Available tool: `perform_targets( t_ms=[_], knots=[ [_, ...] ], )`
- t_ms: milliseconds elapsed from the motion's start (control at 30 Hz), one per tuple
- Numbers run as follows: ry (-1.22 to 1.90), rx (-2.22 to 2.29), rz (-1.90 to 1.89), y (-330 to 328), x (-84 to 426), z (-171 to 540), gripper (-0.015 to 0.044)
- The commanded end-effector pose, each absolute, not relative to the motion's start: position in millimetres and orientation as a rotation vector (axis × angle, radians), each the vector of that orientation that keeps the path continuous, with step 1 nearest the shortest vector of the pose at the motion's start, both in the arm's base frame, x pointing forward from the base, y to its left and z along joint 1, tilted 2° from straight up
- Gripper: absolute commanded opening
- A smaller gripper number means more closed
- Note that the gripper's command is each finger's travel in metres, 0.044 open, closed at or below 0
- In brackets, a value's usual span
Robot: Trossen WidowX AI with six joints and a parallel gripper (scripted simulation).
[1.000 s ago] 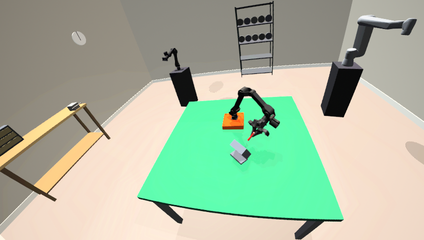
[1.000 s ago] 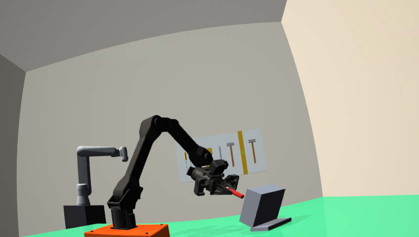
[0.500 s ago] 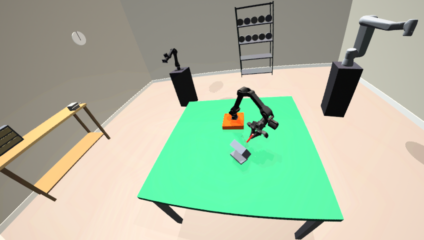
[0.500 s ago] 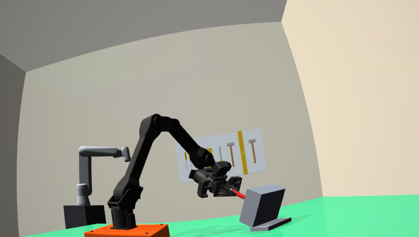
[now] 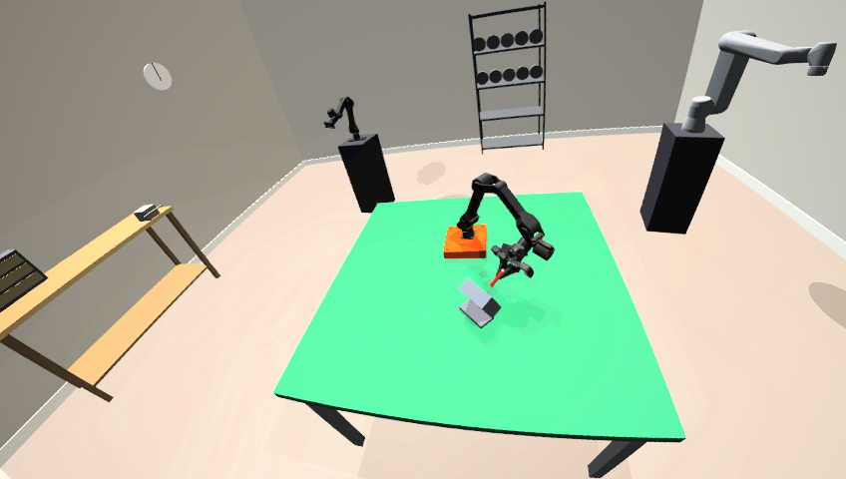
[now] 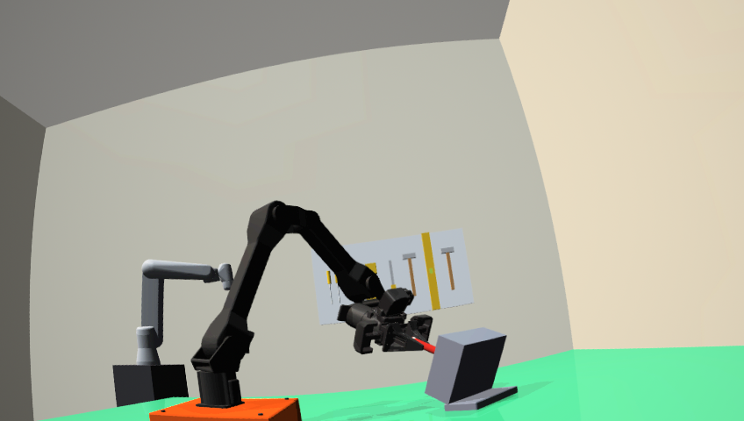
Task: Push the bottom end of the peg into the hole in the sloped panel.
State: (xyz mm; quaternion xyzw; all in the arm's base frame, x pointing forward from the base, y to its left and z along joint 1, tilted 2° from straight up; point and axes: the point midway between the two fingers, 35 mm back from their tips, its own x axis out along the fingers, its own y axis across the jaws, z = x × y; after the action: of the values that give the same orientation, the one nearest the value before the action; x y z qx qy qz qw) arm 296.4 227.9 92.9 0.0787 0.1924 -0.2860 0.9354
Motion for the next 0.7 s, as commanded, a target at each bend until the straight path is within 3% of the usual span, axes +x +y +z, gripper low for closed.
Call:
perform_targets(
  t_ms=[0,667],
  knots=[
    [0.390,0.155,-0.587,225,298,91,0.0000],
    [0.388,0.159,-0.586,215,315,83,0.0000]
  ],
)
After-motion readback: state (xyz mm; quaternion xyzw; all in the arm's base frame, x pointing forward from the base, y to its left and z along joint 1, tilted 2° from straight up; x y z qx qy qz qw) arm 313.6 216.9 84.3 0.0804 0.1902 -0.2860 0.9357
